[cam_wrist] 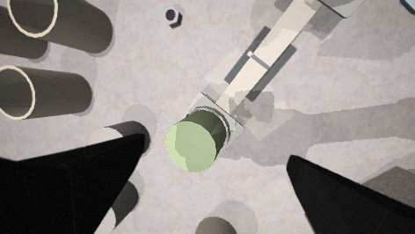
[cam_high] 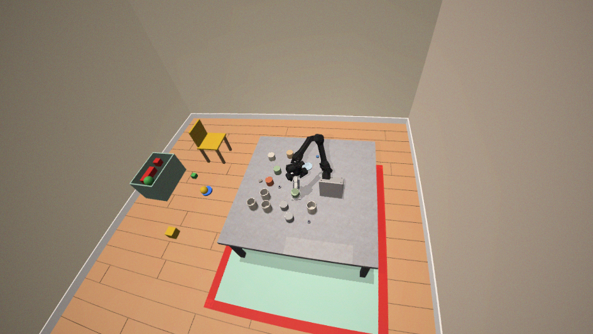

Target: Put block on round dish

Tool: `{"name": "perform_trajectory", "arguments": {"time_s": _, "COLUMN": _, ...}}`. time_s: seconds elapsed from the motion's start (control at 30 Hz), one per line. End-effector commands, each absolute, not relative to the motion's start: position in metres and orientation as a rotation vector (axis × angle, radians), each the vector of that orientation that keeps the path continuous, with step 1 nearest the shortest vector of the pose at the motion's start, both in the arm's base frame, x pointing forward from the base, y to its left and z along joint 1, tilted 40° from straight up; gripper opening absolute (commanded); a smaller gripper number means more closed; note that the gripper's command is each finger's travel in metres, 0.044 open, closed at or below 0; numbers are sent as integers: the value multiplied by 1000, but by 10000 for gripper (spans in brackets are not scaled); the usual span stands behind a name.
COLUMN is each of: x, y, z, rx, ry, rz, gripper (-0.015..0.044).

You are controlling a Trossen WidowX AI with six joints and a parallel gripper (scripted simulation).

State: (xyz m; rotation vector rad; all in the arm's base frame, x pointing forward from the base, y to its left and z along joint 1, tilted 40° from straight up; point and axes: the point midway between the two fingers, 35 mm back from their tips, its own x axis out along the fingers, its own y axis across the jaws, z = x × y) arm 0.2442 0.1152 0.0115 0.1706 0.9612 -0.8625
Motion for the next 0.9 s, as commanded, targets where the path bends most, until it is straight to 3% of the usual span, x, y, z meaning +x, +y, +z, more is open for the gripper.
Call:
{"name": "perform_trajectory", "arguments": {"time_s": 0.0, "x": 251, "y": 117, "z": -7, "rx": 260, "ry": 944, "rz": -965, "gripper": 440}}
{"name": "perform_trajectory", "arguments": {"time_s": 0.43, "x": 262, "y": 115, "z": -74, "rx": 509, "ry": 830, "rz": -1302, "gripper": 440}}
{"name": "perform_trajectory", "arguments": {"time_s": 0.87, "x": 263, "y": 105, "z": -89, "rx": 519, "ry": 822, "rz": -1317, "gripper": 440}}
